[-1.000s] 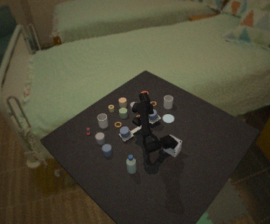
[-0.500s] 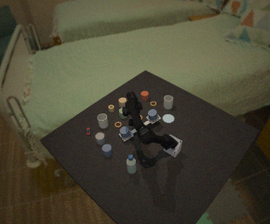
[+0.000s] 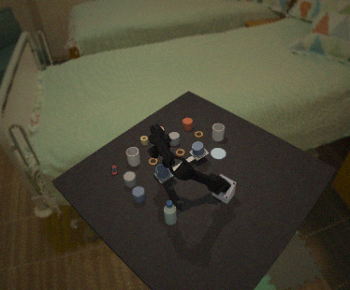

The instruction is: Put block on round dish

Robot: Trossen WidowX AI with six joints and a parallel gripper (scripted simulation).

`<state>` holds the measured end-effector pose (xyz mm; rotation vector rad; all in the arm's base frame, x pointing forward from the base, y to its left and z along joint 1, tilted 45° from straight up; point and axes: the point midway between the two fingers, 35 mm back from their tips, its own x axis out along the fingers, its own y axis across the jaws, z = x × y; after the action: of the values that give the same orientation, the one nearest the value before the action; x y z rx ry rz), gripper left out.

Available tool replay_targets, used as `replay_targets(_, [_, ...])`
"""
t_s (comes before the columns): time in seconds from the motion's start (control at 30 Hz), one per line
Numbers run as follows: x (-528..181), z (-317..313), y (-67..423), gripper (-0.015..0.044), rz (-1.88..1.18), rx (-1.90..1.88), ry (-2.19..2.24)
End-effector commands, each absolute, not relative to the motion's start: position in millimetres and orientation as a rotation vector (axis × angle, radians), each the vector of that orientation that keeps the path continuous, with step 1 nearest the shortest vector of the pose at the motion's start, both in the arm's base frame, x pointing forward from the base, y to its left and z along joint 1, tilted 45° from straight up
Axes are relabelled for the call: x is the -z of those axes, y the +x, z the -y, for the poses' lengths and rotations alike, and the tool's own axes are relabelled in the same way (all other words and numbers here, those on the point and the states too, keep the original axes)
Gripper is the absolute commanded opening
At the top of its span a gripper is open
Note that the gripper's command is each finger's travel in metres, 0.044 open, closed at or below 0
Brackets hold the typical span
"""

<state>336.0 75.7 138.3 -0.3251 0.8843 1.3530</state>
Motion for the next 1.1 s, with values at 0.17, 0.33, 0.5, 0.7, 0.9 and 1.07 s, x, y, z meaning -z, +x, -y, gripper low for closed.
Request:
replay_targets(0.17, [-133.1,-101.1,344.9,0.044,-0.813,-1.509,-0.465])
replay_targets(0.33, [-125.9,-108.1,343.7,0.044,-0.812,-1.51,-0.465])
replay_targets(0.5, [-121.8,-112.2,343.0,0.044,-0.812,-1.51,-0.465])
replay_targets(0.7, [-115.0,-118.7,342.7,0.044,-0.812,-1.509,-0.465])
replay_targets(0.9, [-108.0,-125.4,342.0,0.044,-0.812,-1.509,-0.465])
replay_targets(1.07, [-102.2,-131.0,341.2,0.044,-0.812,-1.509,-0.465])
